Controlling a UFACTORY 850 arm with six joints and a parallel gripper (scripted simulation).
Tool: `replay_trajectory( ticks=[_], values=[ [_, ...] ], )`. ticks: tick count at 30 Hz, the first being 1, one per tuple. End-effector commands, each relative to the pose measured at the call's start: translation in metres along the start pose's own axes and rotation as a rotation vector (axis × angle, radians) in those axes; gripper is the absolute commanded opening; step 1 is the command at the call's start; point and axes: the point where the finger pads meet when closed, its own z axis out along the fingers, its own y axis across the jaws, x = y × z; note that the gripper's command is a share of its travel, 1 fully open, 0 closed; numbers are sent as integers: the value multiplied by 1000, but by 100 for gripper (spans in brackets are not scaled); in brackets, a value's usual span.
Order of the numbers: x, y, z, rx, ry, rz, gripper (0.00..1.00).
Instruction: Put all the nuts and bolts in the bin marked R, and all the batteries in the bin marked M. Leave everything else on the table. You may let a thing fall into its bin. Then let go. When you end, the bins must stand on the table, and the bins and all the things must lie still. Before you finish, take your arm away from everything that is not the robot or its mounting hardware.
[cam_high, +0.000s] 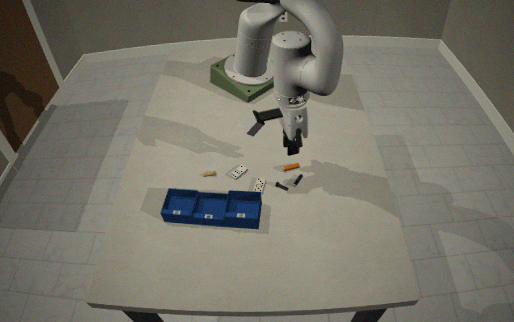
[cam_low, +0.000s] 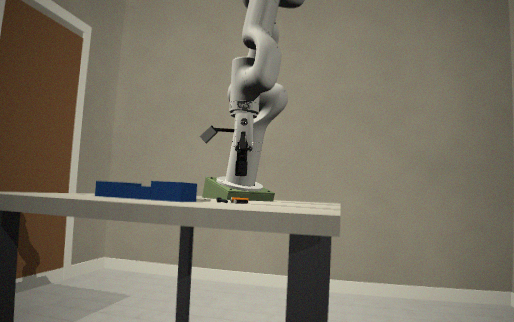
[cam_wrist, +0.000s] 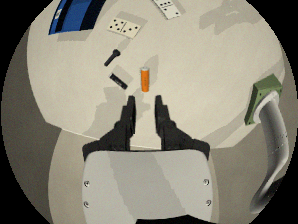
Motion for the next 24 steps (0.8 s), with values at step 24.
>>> replay_trajectory(
  ticks=[24],
  values=[
    [1, -1, 3, 1, 1, 0, 28]
  ],
)
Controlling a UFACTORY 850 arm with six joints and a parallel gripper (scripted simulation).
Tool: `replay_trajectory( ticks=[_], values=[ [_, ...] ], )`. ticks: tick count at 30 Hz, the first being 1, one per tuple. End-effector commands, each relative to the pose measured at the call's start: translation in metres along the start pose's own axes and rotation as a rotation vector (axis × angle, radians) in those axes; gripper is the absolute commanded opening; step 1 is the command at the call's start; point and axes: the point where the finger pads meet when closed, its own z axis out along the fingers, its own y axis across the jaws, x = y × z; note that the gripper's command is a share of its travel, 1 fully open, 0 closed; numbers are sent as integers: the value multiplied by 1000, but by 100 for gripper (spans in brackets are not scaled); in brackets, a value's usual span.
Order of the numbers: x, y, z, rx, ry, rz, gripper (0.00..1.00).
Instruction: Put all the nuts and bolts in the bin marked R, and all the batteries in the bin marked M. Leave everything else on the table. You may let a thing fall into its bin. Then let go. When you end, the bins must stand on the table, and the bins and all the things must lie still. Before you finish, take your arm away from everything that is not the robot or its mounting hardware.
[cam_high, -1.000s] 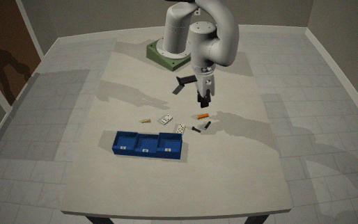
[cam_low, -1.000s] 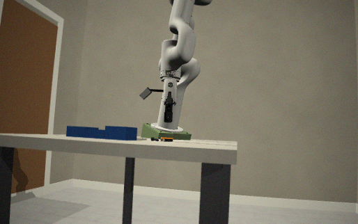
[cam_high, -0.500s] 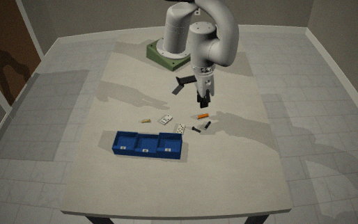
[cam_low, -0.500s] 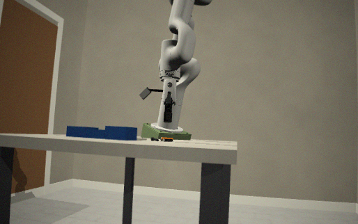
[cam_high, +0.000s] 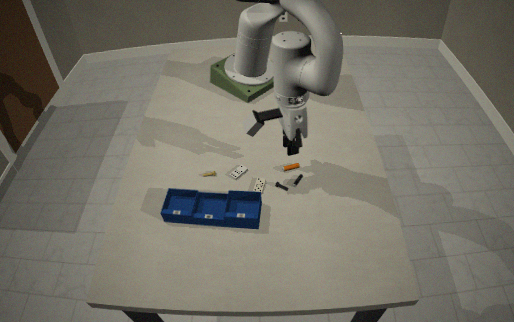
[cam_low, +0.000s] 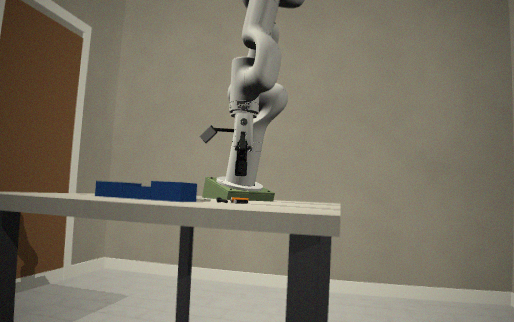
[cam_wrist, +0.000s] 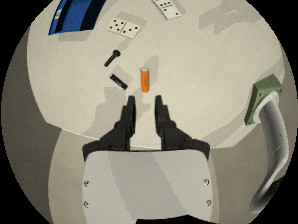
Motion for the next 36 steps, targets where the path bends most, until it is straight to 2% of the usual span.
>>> replay_trajectory(
  ticks=[1, 17, 26, 36],
  values=[
    [0, -1, 3, 1, 0, 0, 28],
    [0, -1, 62, 1, 0, 0, 28],
    [0, -1, 62, 1, 0, 0, 28],
    [0, -1, 72, 1, 0, 0, 28]
  ],
)
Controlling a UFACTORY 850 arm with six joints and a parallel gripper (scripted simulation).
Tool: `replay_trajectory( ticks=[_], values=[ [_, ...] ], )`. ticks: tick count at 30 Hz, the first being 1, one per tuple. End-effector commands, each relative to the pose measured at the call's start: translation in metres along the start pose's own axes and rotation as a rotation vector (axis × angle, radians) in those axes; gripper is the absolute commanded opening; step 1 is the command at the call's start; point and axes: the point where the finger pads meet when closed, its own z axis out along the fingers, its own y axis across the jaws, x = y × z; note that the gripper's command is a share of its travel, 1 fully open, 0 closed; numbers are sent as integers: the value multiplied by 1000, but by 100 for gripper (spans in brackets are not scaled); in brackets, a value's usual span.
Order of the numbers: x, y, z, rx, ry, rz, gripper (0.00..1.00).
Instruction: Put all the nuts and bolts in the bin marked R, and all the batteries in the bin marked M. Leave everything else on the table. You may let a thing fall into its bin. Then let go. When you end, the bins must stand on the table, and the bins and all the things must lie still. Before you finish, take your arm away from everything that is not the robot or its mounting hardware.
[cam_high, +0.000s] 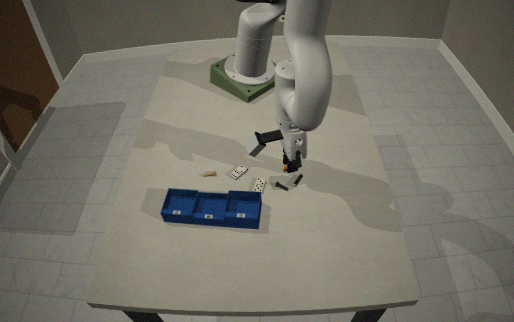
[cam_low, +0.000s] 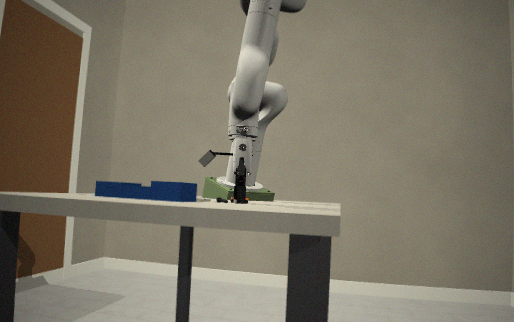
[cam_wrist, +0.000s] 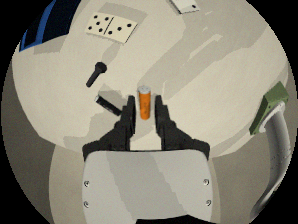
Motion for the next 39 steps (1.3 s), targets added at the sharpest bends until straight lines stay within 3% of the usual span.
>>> replay_trajectory(
  ticks=[1, 13, 14, 39],
  values=[
    [0, -1, 4, 32, -3, -2, 28],
    [0, 0, 5, 32, -3, -2, 28],
    [0, 0, 5, 32, -3, -2, 0],
    [0, 0, 4, 32, -3, -2, 0]
  ],
)
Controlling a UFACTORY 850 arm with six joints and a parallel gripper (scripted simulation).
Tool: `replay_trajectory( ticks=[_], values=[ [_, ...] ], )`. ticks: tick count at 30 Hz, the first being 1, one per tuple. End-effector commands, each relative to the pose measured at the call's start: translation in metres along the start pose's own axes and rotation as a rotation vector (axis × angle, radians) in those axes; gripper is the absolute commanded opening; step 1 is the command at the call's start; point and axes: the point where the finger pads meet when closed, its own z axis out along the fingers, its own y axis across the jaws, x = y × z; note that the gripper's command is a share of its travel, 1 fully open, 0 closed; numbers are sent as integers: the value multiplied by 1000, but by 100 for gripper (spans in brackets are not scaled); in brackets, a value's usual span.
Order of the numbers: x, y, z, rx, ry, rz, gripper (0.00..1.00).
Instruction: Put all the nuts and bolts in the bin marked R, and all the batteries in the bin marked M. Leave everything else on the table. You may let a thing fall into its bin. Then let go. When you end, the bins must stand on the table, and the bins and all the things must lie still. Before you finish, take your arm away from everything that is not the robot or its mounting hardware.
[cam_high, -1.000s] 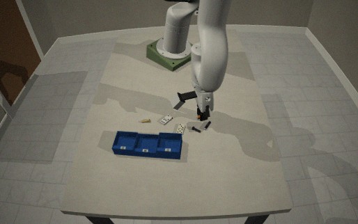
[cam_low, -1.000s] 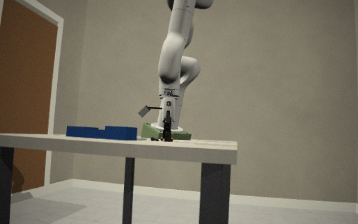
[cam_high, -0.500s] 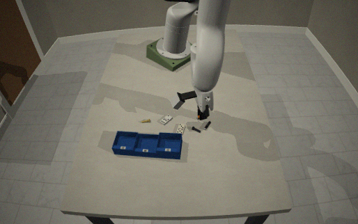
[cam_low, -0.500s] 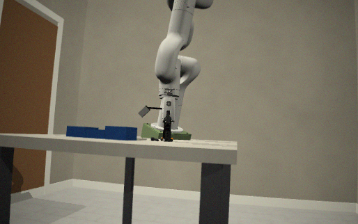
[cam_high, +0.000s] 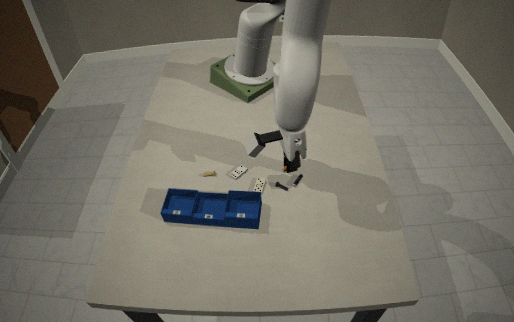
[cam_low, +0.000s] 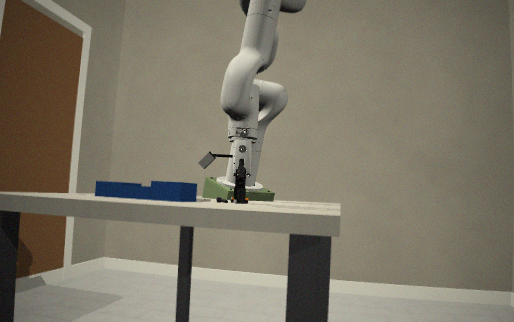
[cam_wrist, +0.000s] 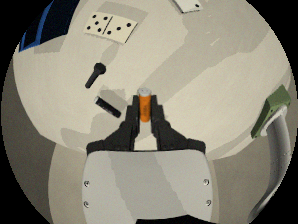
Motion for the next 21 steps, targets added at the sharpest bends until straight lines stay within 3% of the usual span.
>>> replay_trajectory(
  ticks=[1, 6, 21],
  values=[
    [0, -1, 0, 2, 0, 0, 0],
    [0, -1, 0, 2, 0, 0, 0],
    [0, 0, -44, 2, 0, 0, 0]
  ],
)
